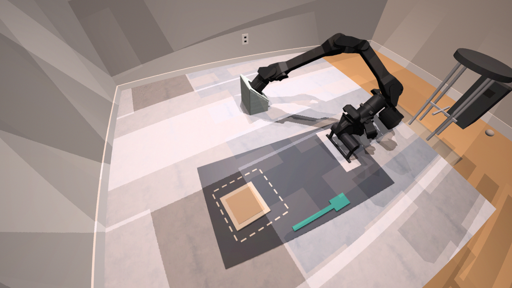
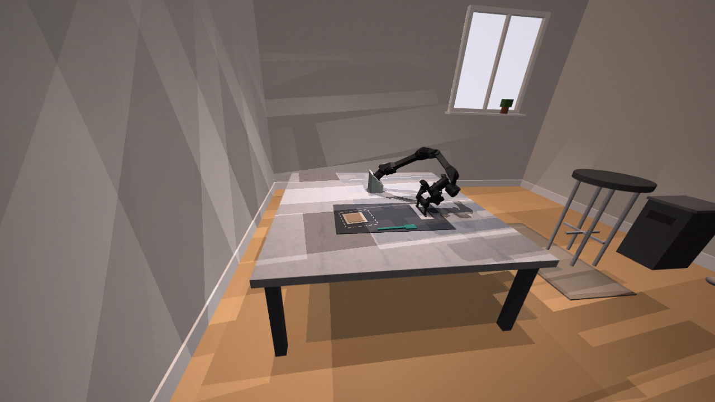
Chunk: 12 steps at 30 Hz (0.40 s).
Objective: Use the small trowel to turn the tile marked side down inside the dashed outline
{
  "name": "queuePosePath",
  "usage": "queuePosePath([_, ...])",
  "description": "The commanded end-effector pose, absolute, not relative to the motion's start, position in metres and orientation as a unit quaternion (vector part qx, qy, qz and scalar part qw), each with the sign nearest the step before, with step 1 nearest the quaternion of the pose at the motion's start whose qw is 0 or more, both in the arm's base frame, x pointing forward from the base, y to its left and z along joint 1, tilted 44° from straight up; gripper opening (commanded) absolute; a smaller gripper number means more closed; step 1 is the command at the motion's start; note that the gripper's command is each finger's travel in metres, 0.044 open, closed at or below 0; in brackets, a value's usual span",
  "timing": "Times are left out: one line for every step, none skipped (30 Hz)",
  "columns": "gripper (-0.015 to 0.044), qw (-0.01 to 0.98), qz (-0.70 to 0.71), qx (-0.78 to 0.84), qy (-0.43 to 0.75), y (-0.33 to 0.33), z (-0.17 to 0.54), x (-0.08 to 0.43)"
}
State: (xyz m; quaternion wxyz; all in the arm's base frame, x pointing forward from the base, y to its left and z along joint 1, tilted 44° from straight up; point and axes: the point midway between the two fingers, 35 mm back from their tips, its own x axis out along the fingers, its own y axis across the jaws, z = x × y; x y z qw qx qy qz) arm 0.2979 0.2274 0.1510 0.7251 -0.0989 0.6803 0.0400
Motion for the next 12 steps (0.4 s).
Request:
queuePosePath([0.0300,0.730,0.041,-0.096,0.676,0.229,0.167,0.298])
queuePosePath([0.0300,0.730,0.042,-0.095,0.675,0.229,0.171,0.298])
queuePosePath([0.0300,0.730,0.042,-0.095,0.675,0.230,0.175,0.297])
queuePosePath([0.0300,0.731,0.043,-0.095,0.674,0.230,0.179,0.297])
queuePosePath([0.0300,0.731,0.043,-0.095,0.674,0.230,0.183,0.296])
queuePosePath([0.0300,0.732,0.044,-0.094,0.673,0.230,0.187,0.296])
queuePosePath([0.0300,0.732,0.044,-0.094,0.673,0.230,0.191,0.295])
queuePosePath([0.0300,0.733,0.045,-0.094,0.673,0.230,0.194,0.294])
queuePosePath([0.0300,0.733,0.045,-0.094,0.672,0.230,0.196,0.294])
queuePosePath([0.0300,0.733,0.045,-0.094,0.672,0.230,0.197,0.294])
queuePosePath([0.0300,0.733,0.045,-0.094,0.672,0.228,0.198,0.294])
queuePosePath([0.0300,0.733,0.045,-0.094,0.672,0.222,0.200,0.292])
